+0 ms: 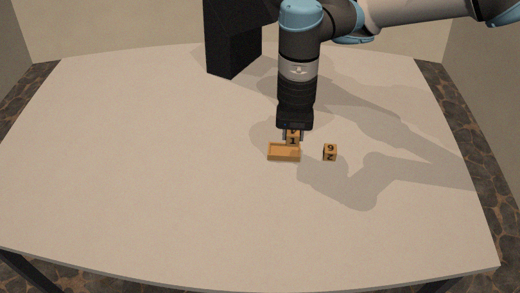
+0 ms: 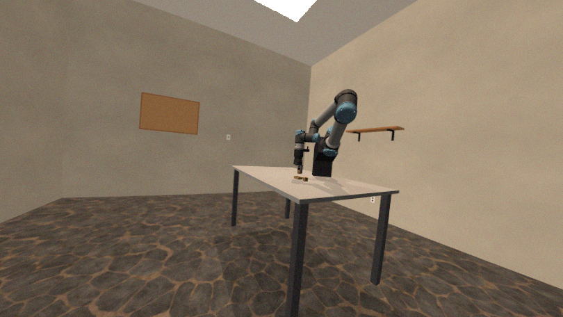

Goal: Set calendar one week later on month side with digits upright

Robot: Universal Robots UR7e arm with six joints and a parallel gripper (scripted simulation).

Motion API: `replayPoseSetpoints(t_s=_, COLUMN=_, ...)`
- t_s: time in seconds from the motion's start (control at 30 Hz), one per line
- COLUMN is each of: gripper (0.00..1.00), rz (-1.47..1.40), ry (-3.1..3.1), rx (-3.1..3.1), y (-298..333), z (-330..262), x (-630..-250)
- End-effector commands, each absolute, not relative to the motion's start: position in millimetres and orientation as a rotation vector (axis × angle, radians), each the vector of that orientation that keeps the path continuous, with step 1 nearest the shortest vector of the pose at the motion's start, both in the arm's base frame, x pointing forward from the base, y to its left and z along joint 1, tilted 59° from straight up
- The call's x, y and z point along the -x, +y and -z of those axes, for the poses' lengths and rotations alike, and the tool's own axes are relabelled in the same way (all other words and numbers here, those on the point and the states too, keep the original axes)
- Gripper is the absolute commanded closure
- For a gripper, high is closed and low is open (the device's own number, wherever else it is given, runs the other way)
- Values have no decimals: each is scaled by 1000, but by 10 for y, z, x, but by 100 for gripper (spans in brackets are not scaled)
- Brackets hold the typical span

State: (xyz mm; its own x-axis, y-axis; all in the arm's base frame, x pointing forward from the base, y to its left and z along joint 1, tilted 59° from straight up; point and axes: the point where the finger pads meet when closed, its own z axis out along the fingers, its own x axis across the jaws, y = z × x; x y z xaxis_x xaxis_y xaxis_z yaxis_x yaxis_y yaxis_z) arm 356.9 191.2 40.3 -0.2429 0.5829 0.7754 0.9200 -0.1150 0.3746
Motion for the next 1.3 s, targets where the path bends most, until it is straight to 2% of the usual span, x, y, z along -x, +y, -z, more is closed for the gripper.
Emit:
replayPoseSetpoints(t_s=0.0, gripper=43, rz=1300, ry=-1802, rx=1659, y=1903, z=-401, x=-3579)
replayPoseSetpoints(t_s=1.27, gripper=43, rz=1298, ry=-1799, rx=1657, y=1982, z=-358, x=-3581)
